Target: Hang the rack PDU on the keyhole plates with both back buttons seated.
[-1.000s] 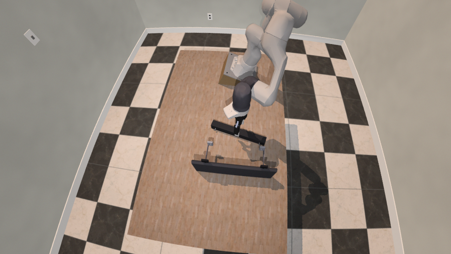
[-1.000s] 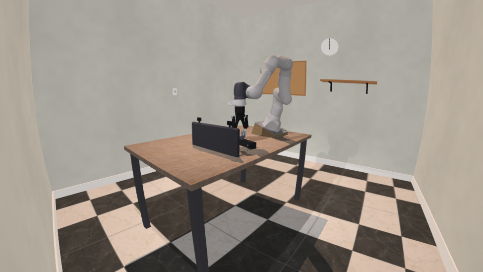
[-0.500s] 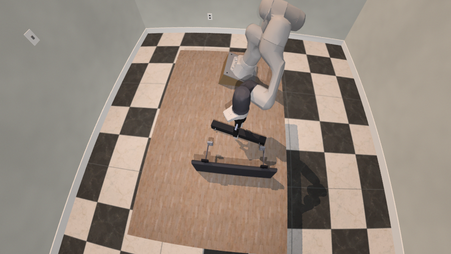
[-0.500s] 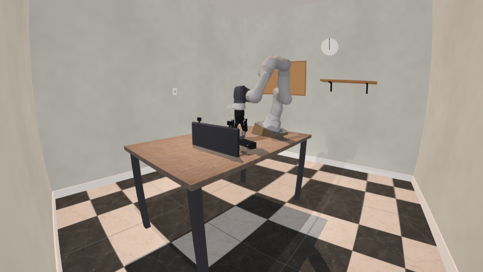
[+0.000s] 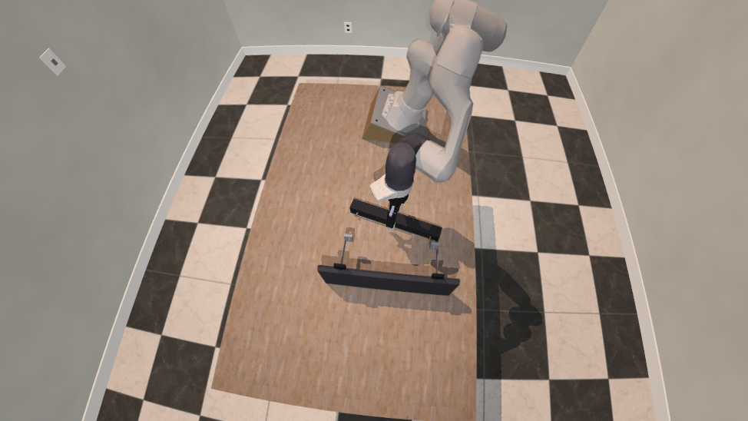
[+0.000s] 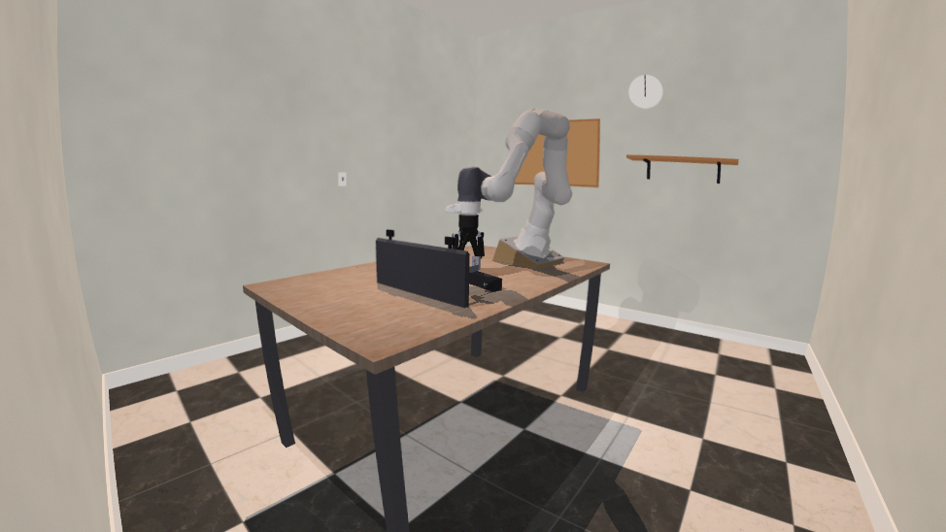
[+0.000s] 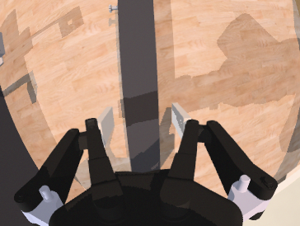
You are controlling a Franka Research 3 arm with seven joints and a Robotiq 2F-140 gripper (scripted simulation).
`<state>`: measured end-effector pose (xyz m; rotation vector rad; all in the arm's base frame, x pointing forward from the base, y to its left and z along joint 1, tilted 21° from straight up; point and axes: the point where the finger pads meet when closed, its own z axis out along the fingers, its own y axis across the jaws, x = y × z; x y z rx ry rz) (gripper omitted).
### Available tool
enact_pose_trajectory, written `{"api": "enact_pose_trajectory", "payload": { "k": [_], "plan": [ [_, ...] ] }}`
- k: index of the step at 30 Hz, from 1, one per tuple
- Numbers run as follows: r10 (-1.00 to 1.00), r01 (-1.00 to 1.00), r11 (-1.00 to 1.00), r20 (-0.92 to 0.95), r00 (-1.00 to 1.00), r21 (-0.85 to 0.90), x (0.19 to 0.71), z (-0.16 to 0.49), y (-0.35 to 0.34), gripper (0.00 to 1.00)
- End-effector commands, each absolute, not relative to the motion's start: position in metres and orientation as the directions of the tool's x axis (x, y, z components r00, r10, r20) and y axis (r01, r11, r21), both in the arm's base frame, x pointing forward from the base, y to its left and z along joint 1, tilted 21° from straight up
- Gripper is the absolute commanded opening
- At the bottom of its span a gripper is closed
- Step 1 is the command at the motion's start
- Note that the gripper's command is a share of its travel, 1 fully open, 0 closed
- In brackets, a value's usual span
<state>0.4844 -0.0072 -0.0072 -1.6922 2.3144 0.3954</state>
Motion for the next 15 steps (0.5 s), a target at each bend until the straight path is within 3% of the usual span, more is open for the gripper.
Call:
{"api": "enact_pose_trajectory", "payload": {
  "k": [1,14,15],
  "plan": [
    [-0.888,-0.956,0.287,-0.354,-0.292,0.067,0.4864,-0.0074,-0.0064,0.55],
    [-0.888,-0.956,0.287,-0.354,-0.292,0.067,0.4864,-0.0074,-0.0064,0.55],
    [-0.888,-0.956,0.287,-0.354,-0.292,0.067,0.4864,-0.0074,-0.0064,0.00]
  ]
}}
